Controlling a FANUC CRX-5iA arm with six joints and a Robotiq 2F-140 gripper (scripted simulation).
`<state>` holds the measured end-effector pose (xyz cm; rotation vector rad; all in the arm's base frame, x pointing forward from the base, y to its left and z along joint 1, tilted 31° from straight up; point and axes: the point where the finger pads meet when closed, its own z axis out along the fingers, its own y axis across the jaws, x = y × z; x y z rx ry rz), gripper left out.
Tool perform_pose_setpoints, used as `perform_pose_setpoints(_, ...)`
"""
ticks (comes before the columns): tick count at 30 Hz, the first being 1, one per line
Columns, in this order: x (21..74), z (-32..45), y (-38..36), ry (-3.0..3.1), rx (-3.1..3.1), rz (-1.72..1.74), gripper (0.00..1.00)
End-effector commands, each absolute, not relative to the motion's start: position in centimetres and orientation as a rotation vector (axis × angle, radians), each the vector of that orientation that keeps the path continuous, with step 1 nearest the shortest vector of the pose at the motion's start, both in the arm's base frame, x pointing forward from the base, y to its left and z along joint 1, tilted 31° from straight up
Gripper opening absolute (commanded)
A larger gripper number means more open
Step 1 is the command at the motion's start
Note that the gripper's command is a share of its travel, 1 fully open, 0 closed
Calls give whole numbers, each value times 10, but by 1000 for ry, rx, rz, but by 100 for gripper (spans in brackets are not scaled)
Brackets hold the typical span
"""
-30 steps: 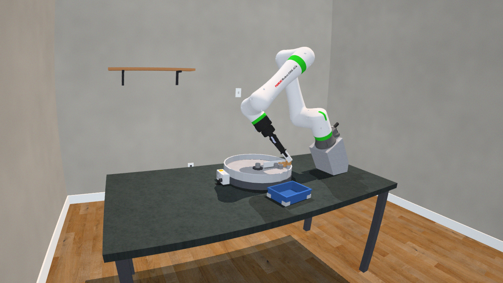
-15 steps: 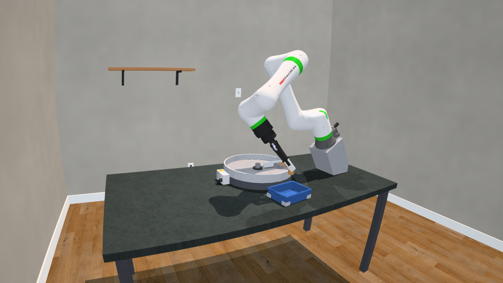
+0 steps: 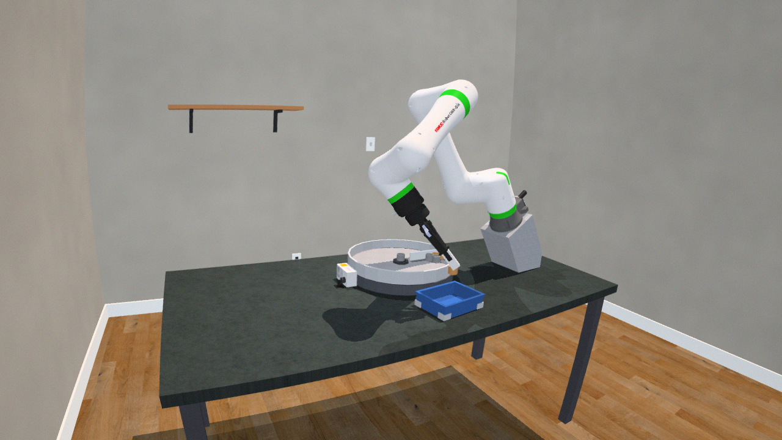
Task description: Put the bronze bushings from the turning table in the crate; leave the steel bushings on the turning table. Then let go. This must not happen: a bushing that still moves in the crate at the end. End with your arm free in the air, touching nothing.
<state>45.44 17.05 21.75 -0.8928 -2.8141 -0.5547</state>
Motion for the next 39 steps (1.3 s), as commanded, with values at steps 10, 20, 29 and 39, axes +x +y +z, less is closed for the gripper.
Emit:
perform_pose_setpoints(10, 454, 218, 171, -2814, -893, -555, 0)
perform_pose_setpoints(20, 454, 218, 171, -2814, -893, -555, 0)
perform_pose_setpoints(29, 454, 218, 171, -2814, -893, -555, 0)
perform_pose_setpoints(39, 469, 194, 170, -2814, -893, -555, 0)
